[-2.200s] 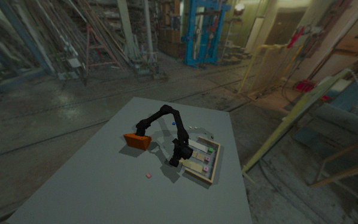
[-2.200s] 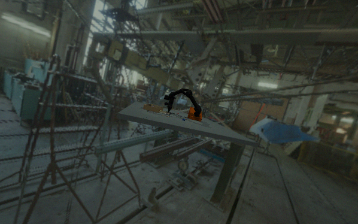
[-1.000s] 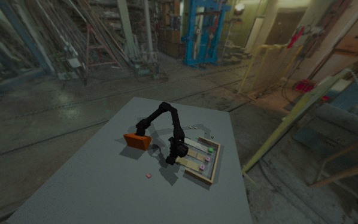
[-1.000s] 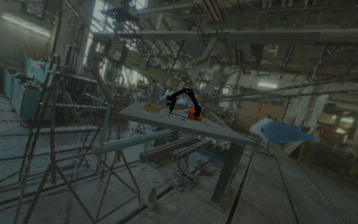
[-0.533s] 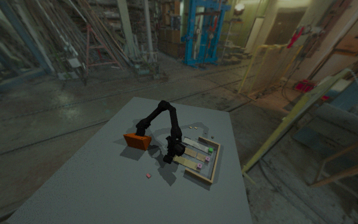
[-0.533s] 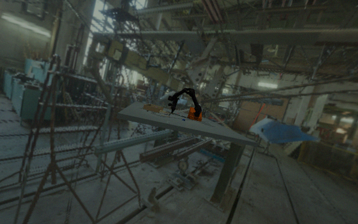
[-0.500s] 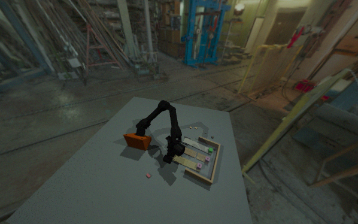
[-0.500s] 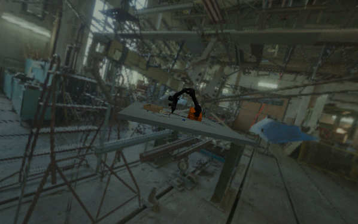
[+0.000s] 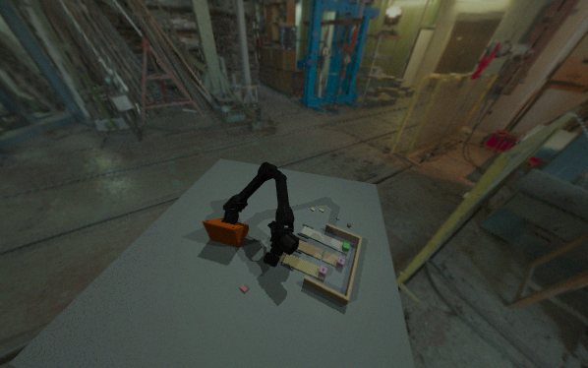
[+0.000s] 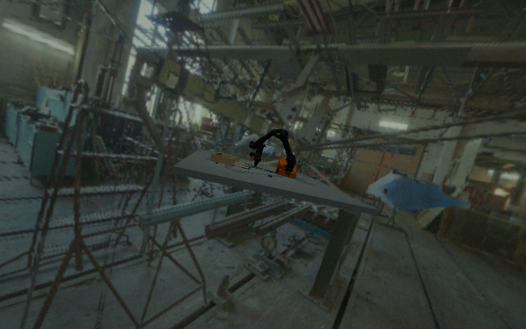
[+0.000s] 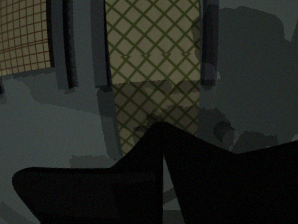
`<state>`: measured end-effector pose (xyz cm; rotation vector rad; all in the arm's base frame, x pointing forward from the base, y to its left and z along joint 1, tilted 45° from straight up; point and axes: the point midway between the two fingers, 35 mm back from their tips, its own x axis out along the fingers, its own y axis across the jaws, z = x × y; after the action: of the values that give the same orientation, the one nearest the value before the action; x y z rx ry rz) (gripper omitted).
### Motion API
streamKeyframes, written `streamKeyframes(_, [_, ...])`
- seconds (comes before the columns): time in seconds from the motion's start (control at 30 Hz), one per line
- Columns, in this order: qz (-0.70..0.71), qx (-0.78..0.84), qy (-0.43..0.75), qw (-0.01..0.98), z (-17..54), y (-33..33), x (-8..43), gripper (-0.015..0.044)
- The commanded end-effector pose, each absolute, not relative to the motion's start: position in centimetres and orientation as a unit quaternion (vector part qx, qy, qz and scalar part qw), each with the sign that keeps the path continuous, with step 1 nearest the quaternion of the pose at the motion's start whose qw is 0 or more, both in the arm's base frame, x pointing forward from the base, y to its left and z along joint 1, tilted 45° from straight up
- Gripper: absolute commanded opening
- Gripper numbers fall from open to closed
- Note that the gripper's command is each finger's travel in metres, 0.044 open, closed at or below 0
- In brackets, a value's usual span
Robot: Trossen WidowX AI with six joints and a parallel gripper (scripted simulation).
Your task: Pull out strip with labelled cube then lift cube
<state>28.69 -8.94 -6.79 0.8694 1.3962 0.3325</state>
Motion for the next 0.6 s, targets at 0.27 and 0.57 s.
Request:
streamKeyframes(0.27, [0.152,0.385,0.63,0.657,-7.0,-7.5,26.4,0.0])
streamKeyframes(0.57, [0.152,0.385,0.63,0.657,-6.9,-7.1,25.1,0.0])
